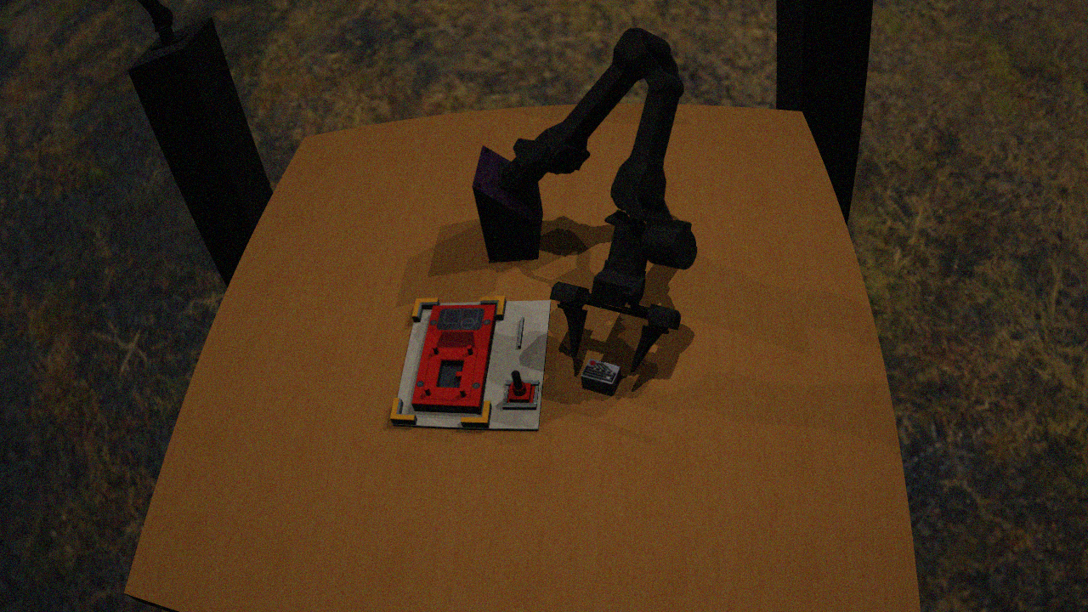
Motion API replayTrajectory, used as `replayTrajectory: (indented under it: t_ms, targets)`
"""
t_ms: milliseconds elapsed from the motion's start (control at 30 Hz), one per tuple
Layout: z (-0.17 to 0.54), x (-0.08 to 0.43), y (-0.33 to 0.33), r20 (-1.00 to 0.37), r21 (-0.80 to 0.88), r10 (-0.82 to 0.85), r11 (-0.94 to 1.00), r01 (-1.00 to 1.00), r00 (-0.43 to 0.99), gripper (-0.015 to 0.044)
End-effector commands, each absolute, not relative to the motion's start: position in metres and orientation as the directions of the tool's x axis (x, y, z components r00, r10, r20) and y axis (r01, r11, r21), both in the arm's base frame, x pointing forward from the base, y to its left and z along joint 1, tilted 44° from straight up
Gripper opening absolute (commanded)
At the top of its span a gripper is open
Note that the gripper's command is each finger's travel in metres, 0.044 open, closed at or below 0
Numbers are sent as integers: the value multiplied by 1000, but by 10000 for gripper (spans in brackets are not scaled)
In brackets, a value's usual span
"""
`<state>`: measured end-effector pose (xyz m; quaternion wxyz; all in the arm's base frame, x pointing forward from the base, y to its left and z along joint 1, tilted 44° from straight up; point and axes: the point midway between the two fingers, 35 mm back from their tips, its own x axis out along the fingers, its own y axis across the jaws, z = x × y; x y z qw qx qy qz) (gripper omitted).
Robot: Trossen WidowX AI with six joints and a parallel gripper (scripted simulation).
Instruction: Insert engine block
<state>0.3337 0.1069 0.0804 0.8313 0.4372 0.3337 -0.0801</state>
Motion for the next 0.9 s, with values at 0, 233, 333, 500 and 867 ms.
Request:
replayTrajectory:
  t_ms: [0,233,333,500,867]
  targets:
    - [86,322,104,-632,668,161,609,427,758,440]
    - [88,327,105,-622,675,161,605,422,766,440]
    - [88,327,105,-622,675,161,605,422,766,440]
    - [88,327,105,-622,675,161,605,422,766,440]
    - [86,328,105,-640,677,170,585,446,749,440]
